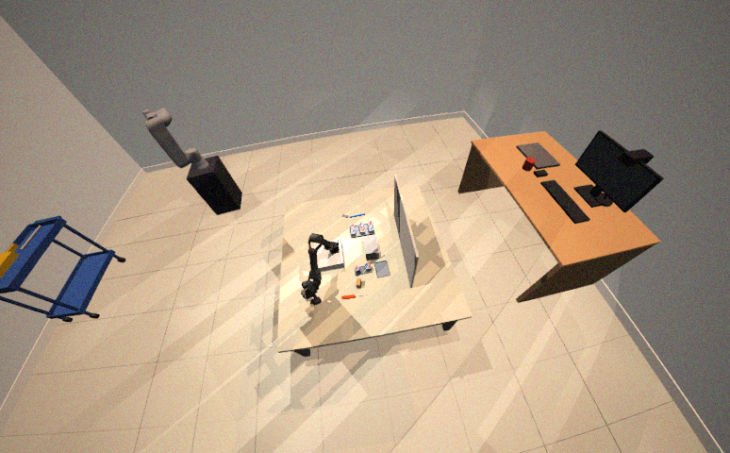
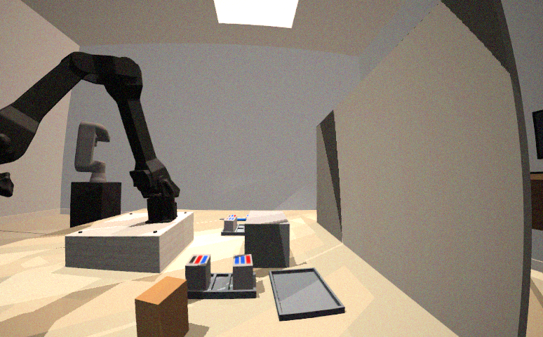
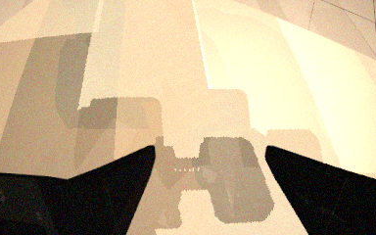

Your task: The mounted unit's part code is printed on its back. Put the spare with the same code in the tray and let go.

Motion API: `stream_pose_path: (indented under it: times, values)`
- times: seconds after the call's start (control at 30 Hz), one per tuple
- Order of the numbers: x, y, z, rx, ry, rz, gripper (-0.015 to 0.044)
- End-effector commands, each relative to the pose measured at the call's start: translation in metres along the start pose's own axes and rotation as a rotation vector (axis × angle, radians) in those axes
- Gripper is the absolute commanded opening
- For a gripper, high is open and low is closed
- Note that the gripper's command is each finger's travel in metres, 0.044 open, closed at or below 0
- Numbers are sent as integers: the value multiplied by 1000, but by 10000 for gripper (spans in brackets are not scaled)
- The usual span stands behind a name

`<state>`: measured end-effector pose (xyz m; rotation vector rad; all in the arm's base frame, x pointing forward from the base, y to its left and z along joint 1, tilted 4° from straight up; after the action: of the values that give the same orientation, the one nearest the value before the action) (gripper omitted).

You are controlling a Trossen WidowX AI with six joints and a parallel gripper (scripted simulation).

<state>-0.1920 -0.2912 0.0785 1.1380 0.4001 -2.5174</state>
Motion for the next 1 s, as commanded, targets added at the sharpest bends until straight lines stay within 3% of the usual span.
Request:
stream_pose_path:
  times: [0.0,0.33,0.63,0.97]
  values:
    - [0,0,0,0,0,0,426]
    - [-15,28,-7,-96,15,57,440]
    - [-94,123,-57,-522,49,269,440]
    - [-199,181,-131,-977,70,477,440]
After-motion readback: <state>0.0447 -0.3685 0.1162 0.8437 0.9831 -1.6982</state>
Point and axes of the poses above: the point midway between the two fingers, 35 mm back from their tips, its own x axis out along the fingers, its own y axis across the jaws, z = x × y, the point moved 9 cm from there along -x, back along the fingers, and after that the axes turned 6 degrees about -x, right-handed, at the moved point
